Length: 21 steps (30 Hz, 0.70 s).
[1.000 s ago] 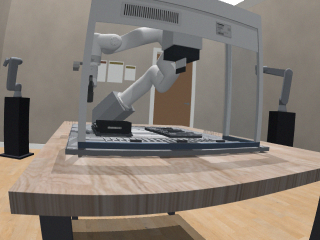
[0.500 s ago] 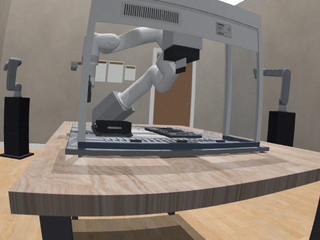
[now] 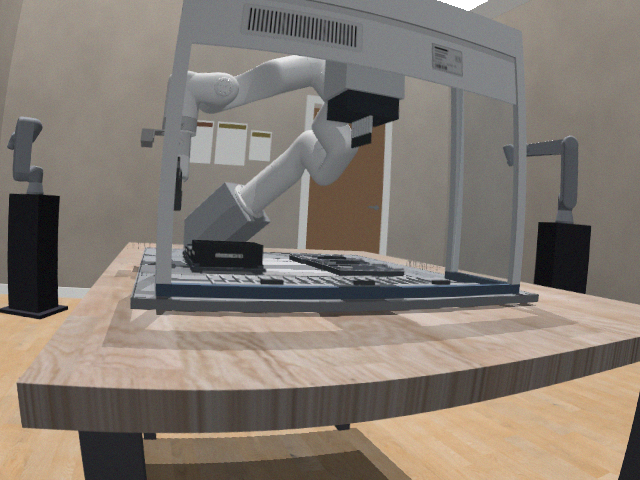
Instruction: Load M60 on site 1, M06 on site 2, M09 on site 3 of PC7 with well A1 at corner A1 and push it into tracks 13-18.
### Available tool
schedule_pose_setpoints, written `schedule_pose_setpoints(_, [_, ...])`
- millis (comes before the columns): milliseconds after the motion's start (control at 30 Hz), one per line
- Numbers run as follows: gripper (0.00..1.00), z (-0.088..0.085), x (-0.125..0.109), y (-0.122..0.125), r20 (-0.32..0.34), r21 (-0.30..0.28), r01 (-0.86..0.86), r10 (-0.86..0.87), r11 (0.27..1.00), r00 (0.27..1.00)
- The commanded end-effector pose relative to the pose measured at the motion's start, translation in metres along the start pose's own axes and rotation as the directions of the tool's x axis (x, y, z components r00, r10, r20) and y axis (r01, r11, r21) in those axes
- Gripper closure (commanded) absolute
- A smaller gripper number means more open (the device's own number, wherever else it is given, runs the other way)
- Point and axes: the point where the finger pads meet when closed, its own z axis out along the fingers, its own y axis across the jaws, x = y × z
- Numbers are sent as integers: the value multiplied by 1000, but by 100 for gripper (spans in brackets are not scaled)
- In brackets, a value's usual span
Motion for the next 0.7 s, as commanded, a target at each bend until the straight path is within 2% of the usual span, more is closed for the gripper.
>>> schedule_pose_setpoints(0, [0, 7, 1, -1, -3, 2, 1, -1, 1000, 1000])
schedule_pose_setpoints(667, [0, 37, 1, -1, -3, 2, 1, -1, 1000, 1000])
